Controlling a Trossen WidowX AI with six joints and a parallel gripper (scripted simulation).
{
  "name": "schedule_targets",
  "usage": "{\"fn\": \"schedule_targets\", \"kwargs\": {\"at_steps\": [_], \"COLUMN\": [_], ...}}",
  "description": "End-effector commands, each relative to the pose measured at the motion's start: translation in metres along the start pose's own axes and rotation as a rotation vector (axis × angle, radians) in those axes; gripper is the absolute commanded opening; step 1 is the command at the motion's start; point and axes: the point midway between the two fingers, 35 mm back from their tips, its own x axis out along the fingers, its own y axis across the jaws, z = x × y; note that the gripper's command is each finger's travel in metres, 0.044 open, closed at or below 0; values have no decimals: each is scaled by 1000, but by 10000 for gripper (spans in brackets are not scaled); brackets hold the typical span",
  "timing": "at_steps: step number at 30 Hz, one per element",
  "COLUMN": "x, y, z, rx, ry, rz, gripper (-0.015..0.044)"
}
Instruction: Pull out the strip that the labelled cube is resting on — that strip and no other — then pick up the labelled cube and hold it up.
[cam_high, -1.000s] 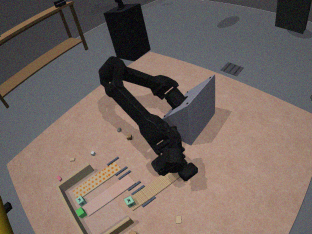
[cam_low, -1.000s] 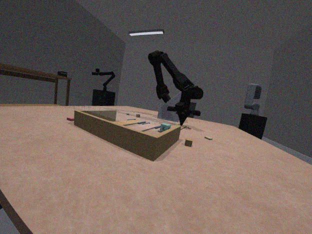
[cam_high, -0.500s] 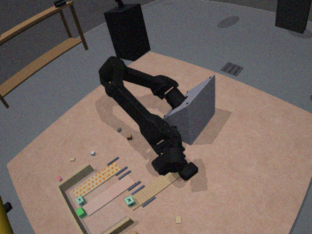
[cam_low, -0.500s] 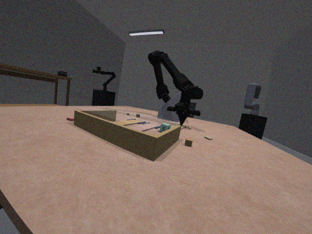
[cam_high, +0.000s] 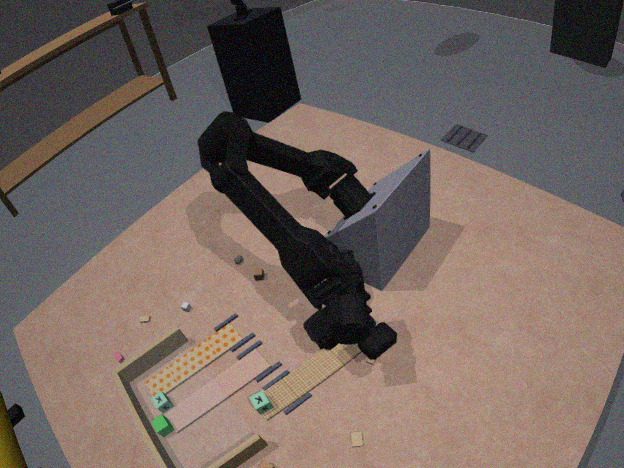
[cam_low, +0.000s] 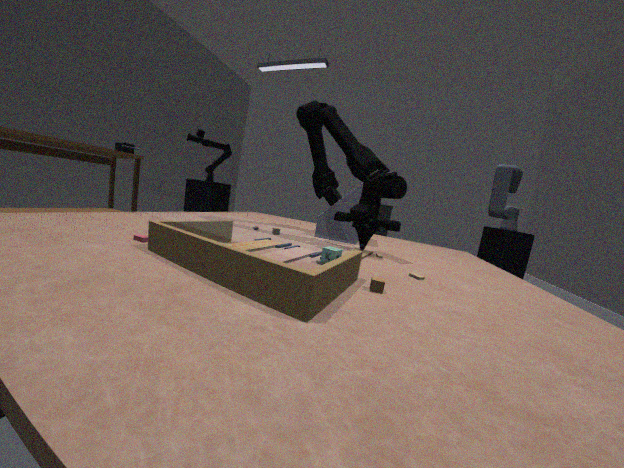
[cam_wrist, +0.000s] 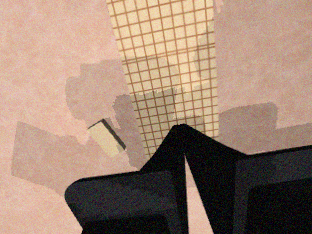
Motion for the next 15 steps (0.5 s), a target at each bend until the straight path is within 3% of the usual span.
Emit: {"fn": "schedule_targets", "kwargs": {"at_steps": [1,7,15], "x": [-29,-39,-39], "y": [3,3,3], "z": [4,4,37], "rx": [-4,-6,114], "ry": [11,17,16], "rz": [-1,-6,-8], "gripper": [0,0,210]}}
